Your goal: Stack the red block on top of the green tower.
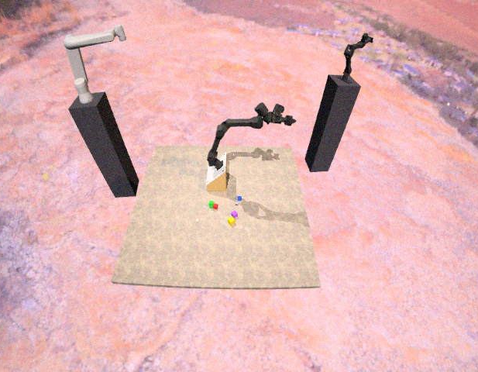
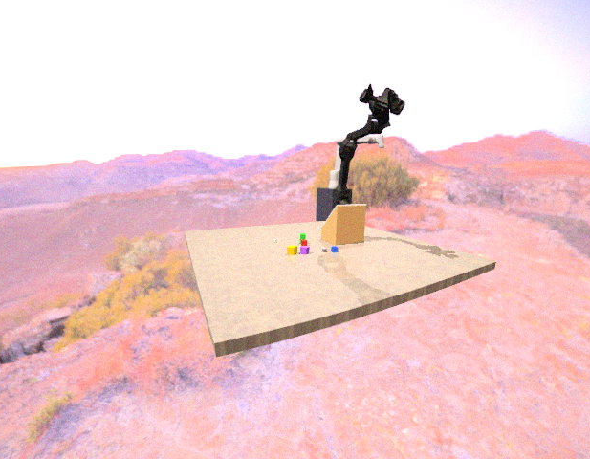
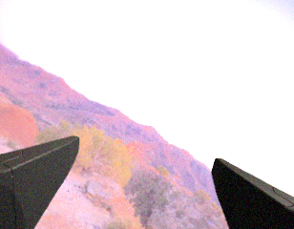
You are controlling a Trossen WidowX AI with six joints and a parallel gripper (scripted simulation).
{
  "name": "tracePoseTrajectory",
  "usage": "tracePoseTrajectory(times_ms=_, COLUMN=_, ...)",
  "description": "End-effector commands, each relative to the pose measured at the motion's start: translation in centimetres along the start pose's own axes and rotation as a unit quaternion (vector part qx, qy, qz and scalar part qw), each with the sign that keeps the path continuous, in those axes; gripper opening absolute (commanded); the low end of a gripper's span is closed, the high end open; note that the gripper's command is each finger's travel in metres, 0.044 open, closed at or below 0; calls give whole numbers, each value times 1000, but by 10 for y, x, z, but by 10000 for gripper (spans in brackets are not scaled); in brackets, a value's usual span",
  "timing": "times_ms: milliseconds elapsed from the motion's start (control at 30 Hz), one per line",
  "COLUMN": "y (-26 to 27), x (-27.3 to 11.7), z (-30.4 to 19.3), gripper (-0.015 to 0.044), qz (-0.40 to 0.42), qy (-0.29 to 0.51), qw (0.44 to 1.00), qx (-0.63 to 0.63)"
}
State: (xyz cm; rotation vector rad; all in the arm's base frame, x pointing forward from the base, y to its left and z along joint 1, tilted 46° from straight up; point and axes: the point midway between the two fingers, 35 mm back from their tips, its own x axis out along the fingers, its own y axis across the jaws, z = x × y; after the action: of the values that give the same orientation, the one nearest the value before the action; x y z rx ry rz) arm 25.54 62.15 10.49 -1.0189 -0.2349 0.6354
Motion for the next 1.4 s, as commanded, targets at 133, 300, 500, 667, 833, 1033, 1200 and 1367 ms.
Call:
tracePoseTrajectory(times_ms=133, y=-18, x=19, z=-58, gripper=440, qz=10, qy=64, qw=997, qx=-30)
tracePoseTrajectory(times_ms=300, y=-38, x=29, z=-120, gripper=440, qz=25, qy=132, qw=989, qx=-58)
tracePoseTrajectory(times_ms=500, y=-67, x=28, z=-213, gripper=440, qz=51, qy=231, qw=967, qx=-93)
tracePoseTrajectory(times_ms=667, y=-90, x=13, z=-286, gripper=440, qz=78, qy=310, qw=941, qx=-113)
tracePoseTrajectory(times_ms=833, y=-110, x=-14, z=-355, gripper=440, qz=109, qy=385, qw=907, qx=-128)
tracePoseTrajectory(times_ms=1033, y=-131, x=-63, z=-430, gripper=440, qz=153, qy=472, qw=858, qx=-136)
tracePoseTrajectory(times_ms=1200, y=-144, x=-115, z=-484, gripper=440, qz=194, qy=539, qw=808, qx=-136)
tracePoseTrajectory(times_ms=1367, y=-154, x=-177, z=-529, gripper=440, qz=240, qy=600, qw=752, qx=-128)
